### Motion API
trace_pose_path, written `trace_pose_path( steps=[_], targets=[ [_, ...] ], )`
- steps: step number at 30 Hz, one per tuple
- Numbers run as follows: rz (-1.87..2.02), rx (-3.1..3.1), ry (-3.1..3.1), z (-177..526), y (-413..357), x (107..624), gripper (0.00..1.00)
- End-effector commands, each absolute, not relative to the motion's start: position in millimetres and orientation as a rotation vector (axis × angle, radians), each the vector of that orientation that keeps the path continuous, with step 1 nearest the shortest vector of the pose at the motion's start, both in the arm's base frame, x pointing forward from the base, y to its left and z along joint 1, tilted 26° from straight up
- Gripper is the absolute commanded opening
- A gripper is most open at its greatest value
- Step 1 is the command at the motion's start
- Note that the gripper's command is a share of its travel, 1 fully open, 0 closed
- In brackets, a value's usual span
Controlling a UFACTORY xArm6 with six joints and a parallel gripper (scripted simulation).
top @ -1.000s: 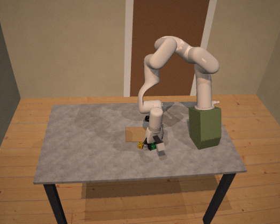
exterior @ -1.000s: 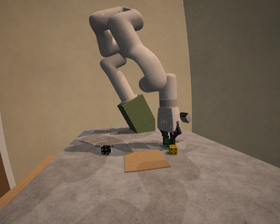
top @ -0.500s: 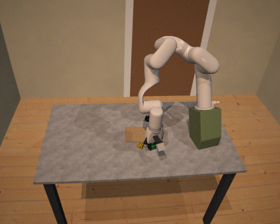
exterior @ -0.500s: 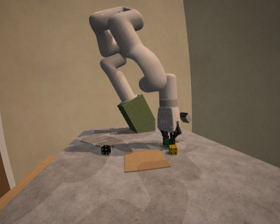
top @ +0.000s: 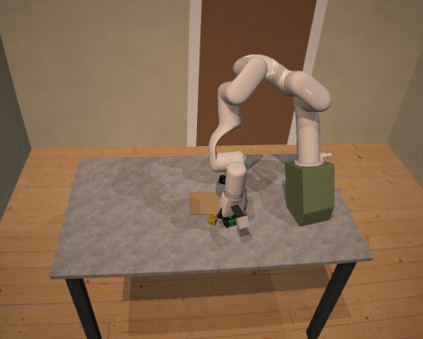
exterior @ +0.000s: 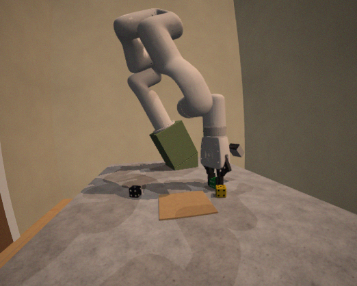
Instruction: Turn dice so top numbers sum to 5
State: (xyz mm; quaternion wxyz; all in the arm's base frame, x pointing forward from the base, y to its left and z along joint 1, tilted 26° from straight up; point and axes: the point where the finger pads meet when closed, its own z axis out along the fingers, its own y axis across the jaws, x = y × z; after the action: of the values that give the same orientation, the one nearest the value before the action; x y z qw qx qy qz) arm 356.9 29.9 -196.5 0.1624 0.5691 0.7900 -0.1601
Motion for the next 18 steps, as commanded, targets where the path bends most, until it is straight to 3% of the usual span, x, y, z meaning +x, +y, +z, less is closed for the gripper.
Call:
trace_pose_path(
  steps=[1,18],
  targets=[
    [-0.453,1.623,2.254,-192,32,358,0.27],
    [-0.453,1.623,2.254,-112,72,351,0.27]
  ],
)
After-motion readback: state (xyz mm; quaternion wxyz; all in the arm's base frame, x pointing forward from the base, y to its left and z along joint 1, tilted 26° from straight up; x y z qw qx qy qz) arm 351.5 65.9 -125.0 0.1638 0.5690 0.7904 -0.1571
